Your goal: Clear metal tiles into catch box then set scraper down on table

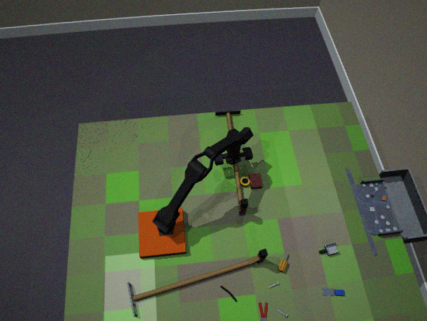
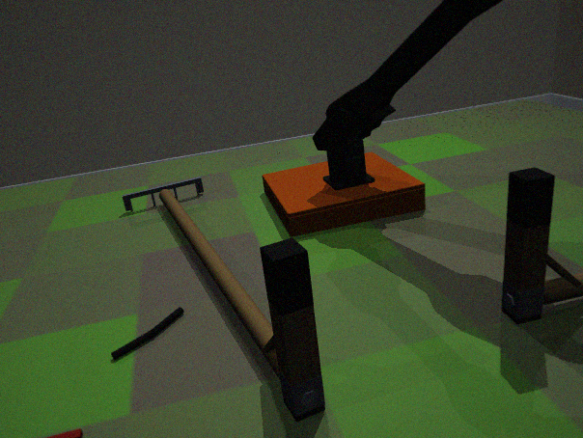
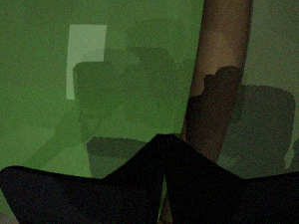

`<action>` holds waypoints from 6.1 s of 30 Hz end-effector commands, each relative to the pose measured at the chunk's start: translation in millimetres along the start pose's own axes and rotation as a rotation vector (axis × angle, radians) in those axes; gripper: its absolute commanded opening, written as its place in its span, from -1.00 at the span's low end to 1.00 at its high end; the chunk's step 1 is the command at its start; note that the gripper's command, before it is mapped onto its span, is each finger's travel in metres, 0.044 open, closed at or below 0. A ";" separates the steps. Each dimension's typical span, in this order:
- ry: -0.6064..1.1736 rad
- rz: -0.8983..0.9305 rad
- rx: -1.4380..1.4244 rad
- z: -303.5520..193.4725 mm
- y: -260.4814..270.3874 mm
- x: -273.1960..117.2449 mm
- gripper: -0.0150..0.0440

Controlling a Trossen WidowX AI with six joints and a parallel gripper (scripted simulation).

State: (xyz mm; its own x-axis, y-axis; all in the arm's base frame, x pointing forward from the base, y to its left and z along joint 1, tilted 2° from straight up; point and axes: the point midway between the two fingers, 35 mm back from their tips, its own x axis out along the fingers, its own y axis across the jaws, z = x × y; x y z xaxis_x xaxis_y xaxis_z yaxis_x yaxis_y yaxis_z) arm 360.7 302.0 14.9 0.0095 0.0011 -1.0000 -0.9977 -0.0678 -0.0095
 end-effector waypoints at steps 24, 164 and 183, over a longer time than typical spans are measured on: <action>-0.002 -0.010 -0.001 -4.5 -29.8 1.4 -0.49; -0.199 -0.103 0.936 4.0 -3.9 -21.7 -0.49; -0.198 -0.103 0.936 0.4 -3.6 3.1 -0.49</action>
State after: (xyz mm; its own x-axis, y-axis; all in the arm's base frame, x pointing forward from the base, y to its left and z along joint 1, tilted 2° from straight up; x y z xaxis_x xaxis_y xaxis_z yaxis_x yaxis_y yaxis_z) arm 360.8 302.5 10.9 0.1685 0.1351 -0.9764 -0.6453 0.7639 -0.0056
